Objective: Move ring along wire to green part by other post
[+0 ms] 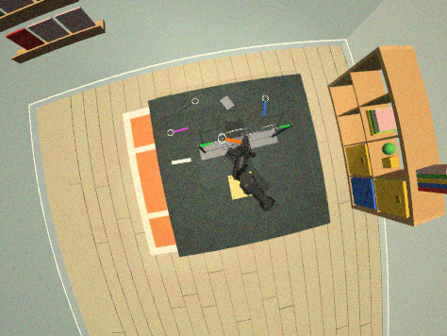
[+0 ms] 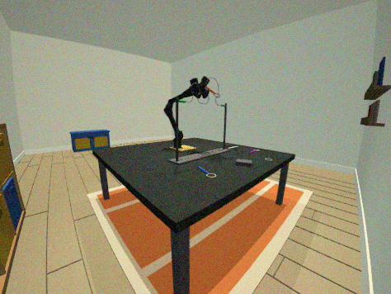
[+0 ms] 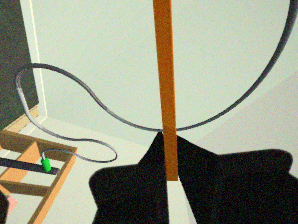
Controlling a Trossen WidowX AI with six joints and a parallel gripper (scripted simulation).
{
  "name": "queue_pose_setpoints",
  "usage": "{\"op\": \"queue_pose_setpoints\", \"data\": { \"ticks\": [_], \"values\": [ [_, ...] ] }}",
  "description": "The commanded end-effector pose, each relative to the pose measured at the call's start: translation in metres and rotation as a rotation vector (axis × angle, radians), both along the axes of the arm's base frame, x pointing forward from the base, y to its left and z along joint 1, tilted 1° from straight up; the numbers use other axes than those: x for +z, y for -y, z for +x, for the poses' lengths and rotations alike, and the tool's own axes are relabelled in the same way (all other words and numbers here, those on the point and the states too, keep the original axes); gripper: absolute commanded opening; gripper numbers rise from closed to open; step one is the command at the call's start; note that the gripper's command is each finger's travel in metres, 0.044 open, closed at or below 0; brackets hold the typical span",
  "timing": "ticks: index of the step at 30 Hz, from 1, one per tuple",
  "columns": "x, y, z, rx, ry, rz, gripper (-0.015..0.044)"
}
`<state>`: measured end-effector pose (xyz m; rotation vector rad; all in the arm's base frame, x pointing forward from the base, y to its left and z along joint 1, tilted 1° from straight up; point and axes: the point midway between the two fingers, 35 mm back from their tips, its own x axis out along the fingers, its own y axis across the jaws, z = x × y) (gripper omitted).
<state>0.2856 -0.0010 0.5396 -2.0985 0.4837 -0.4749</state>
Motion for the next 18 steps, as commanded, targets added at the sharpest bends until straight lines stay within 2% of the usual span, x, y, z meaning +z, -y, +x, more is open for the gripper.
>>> {"op": "queue_pose_setpoints", "data": {
  "ticks": [1,18],
  "values": [
    [-0.004,0.002,0.001,0.001,-0.004,-0.01,-0.015],
    [-0.035,0.018,-0.008,-0.053,0.049,0.156,-0.015]
  ]
}}
